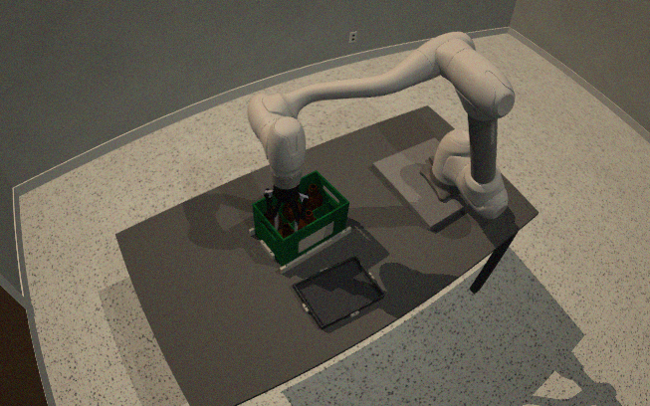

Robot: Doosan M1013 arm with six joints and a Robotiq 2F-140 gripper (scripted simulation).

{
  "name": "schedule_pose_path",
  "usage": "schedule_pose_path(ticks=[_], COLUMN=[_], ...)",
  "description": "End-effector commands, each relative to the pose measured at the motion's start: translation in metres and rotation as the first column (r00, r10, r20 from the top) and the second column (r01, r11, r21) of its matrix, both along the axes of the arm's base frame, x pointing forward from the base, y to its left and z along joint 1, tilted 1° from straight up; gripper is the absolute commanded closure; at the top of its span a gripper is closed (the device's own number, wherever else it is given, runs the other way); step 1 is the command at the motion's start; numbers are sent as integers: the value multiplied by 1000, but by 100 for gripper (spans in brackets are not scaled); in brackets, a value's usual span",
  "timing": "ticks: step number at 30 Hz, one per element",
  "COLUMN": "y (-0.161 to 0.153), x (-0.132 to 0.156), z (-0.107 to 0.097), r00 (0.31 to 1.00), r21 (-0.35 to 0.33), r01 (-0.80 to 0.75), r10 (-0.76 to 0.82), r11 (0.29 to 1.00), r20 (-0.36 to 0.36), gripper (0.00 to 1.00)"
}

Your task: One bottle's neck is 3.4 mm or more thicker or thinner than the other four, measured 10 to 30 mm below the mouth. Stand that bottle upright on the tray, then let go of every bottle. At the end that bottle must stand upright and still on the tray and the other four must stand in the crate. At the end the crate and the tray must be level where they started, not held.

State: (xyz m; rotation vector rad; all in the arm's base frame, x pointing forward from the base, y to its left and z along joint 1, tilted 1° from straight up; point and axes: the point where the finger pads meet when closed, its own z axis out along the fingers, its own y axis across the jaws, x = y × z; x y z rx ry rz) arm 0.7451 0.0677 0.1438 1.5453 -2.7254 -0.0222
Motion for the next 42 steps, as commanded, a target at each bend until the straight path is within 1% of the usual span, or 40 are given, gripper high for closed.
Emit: schedule_pose_path(ticks=[1,14,42], y=[0,0,0], x=[0,0,0], z=[-2,-8,-8], r00=[1000,1000,1000], r21=[0,0,0], r01=[0,0,0], r10=[0,0,0], r11=[1000,1000,1000], r20=[0,0,0], gripper=[62,62,62])
